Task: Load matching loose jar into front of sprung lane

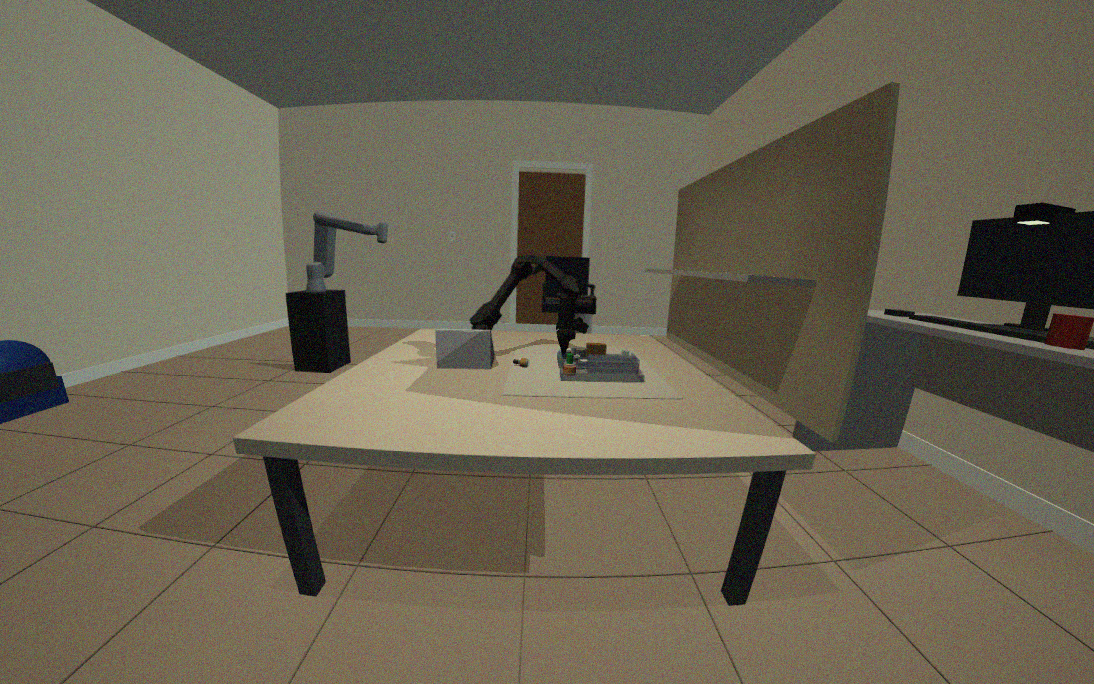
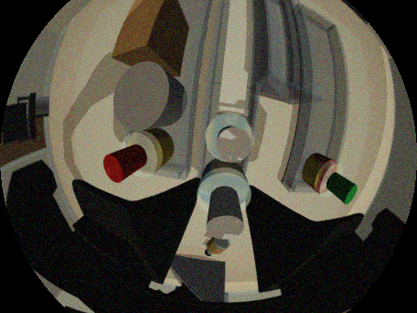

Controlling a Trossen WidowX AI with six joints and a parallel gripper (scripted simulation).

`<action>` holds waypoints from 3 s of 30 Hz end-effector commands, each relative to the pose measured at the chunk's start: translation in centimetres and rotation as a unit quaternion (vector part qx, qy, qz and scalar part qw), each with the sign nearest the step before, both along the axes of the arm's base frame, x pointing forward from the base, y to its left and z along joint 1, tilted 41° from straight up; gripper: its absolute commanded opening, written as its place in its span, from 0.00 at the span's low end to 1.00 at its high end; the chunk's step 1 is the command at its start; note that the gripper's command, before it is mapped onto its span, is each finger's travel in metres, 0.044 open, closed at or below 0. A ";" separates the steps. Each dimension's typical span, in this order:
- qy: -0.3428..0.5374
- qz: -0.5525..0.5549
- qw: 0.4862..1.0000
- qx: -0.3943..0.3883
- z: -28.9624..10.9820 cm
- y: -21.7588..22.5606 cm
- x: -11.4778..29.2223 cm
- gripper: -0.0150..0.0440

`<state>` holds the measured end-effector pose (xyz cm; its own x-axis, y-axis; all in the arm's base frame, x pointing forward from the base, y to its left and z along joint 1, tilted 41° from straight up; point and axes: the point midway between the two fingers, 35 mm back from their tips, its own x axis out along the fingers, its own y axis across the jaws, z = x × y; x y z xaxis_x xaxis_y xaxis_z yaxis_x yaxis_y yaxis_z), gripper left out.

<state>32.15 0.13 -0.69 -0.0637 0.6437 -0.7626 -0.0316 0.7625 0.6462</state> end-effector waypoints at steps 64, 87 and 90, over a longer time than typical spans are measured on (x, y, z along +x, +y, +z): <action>-0.014 -0.004 1.000 0.000 0.3 -0.1 1.4 0.25; -0.014 -0.004 1.000 0.000 0.3 -0.1 1.7 0.25; -0.014 -0.004 1.000 0.000 0.3 -0.1 1.7 0.25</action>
